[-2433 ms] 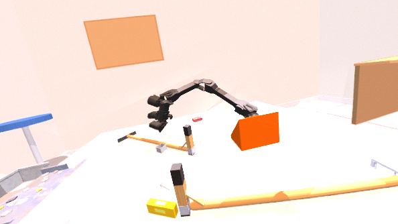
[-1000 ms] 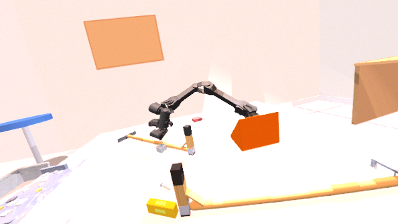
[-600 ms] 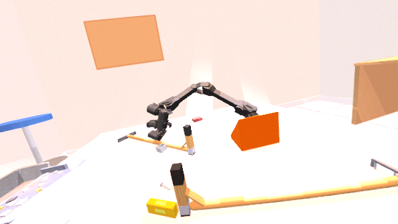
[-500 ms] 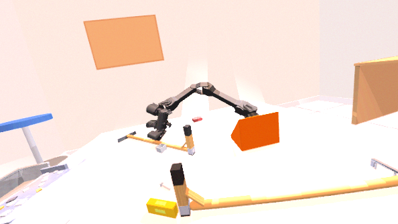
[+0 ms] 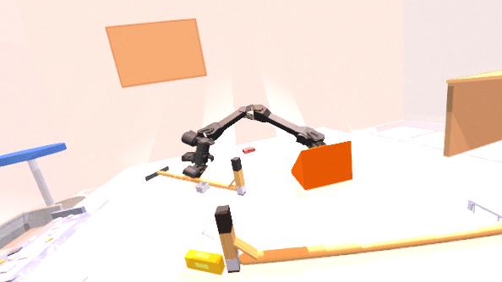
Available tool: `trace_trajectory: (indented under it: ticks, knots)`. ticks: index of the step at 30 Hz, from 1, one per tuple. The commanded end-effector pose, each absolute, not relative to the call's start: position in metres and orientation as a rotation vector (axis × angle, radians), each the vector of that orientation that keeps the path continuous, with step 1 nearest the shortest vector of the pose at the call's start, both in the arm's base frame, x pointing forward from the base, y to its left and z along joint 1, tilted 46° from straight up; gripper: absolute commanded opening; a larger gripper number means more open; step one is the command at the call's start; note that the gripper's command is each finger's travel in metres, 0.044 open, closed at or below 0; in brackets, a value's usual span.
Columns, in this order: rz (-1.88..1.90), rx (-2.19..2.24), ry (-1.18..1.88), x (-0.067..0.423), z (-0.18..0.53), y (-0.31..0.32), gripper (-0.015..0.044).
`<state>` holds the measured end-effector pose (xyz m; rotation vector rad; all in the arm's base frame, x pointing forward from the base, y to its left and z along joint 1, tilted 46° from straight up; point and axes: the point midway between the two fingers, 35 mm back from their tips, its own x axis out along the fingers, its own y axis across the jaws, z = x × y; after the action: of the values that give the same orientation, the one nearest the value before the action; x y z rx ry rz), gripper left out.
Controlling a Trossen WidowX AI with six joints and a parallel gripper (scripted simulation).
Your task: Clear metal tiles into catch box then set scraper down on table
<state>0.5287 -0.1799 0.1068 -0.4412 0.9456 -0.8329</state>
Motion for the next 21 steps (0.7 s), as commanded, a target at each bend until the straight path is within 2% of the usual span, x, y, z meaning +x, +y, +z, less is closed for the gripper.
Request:
trace_trajectory:
  ticks: [1,21]
  knots:
    - [-0.835,-0.438,0.942,0.532,0.105,-0.177,0.0000]
    - [-0.835,-0.438,0.941,0.545,0.093,-0.168,0.0000]
